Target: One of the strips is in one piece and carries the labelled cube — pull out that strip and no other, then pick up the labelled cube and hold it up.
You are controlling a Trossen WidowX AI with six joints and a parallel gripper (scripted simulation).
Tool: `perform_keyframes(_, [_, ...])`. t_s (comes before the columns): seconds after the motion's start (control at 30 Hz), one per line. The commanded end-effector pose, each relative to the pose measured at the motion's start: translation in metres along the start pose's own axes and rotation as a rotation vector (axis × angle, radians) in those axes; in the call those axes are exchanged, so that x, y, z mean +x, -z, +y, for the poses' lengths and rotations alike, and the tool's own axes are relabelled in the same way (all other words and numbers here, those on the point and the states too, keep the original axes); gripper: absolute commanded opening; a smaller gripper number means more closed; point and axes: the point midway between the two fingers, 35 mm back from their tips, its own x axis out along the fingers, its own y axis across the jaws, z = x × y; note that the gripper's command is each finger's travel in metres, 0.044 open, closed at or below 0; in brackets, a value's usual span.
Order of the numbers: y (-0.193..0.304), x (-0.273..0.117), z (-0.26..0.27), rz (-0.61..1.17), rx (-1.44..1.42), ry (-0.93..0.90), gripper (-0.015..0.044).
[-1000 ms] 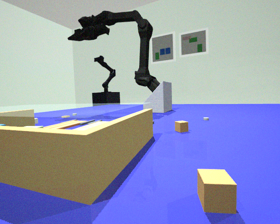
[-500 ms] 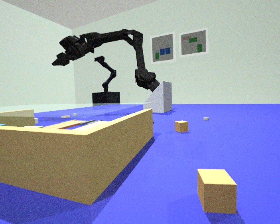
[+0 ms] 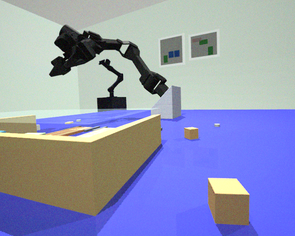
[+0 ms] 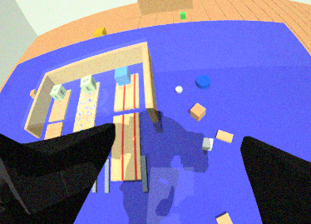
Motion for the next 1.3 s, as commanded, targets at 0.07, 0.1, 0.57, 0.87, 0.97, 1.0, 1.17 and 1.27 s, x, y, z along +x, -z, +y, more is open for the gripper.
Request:
perform_keyframes(0.07, [0.008, 0.015, 0.09, 0.025, -0.048, 0.004, 0.04])
perform_keyframes(0.1, [0.011, 0.014, 0.105, 0.023, -0.059, 0.009, 0.04])
perform_keyframes(0.57, [0.052, -0.026, 0.22, -0.076, -0.16, 0.089, 0.04])
perform_keyframes(0.87, [0.048, -0.008, 0.223, 0.022, -0.196, 0.088, 0.0295])
perform_keyframes(0.97, [0.046, 0.014, 0.224, 0.147, -0.232, 0.085, 0.0216])
perform_keyframes(1.0, [0.046, 0.021, 0.224, 0.19, -0.242, 0.083, 0.019])
perform_keyframes(1.17, [0.052, 0.054, 0.218, 0.417, -0.28, 0.077, 0.0059])
perform_keyframes(1.27, [0.06, 0.072, 0.211, 0.56, -0.293, 0.074, 0.0])
